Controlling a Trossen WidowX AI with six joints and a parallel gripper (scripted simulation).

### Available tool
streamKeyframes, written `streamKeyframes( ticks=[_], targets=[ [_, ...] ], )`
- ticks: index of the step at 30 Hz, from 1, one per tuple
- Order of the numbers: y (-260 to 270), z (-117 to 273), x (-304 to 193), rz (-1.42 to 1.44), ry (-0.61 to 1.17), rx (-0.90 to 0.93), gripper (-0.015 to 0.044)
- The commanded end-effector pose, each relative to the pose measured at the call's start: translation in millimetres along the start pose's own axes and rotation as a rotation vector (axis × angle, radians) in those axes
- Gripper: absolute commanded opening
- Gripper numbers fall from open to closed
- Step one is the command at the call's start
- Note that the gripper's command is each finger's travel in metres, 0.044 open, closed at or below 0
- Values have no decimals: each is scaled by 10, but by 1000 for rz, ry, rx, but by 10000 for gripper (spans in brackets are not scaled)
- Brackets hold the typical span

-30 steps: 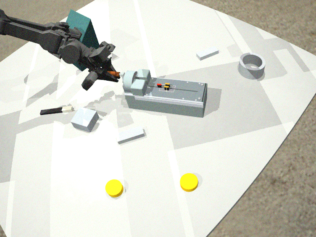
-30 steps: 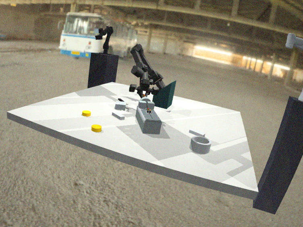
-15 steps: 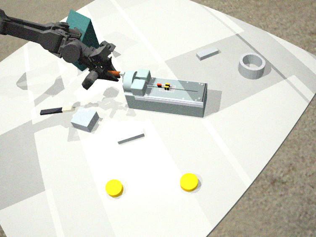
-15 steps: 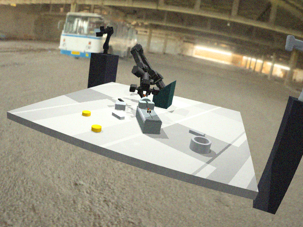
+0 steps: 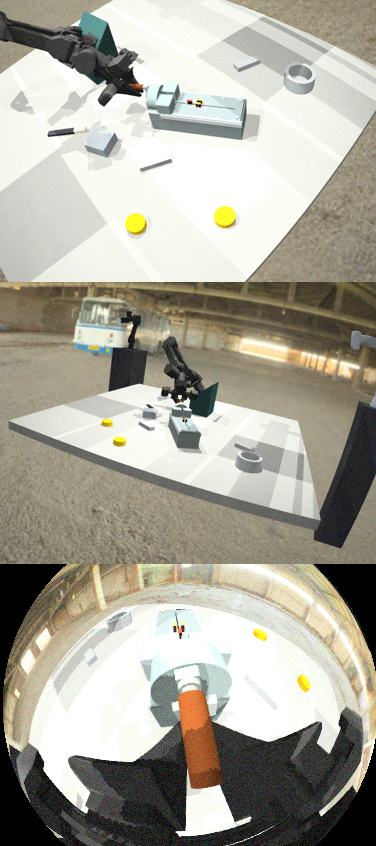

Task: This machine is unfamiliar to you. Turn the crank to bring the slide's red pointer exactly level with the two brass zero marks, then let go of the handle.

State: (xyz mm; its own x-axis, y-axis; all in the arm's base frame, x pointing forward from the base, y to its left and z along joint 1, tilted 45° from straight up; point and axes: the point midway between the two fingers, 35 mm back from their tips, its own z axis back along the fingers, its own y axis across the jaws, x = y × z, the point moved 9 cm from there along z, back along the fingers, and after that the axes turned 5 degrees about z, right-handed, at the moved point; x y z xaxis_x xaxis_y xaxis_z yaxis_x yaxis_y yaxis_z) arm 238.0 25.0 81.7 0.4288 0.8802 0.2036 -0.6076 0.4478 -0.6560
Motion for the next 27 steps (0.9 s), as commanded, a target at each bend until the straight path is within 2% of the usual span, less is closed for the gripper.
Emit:
streamKeyframes(
  ticks=[1, 27],
  targets=[
    [67, -10, -8, 8, -3, 27, 0],
    [112, -33, -23, 8, -3, 27, 0]
  ],
)
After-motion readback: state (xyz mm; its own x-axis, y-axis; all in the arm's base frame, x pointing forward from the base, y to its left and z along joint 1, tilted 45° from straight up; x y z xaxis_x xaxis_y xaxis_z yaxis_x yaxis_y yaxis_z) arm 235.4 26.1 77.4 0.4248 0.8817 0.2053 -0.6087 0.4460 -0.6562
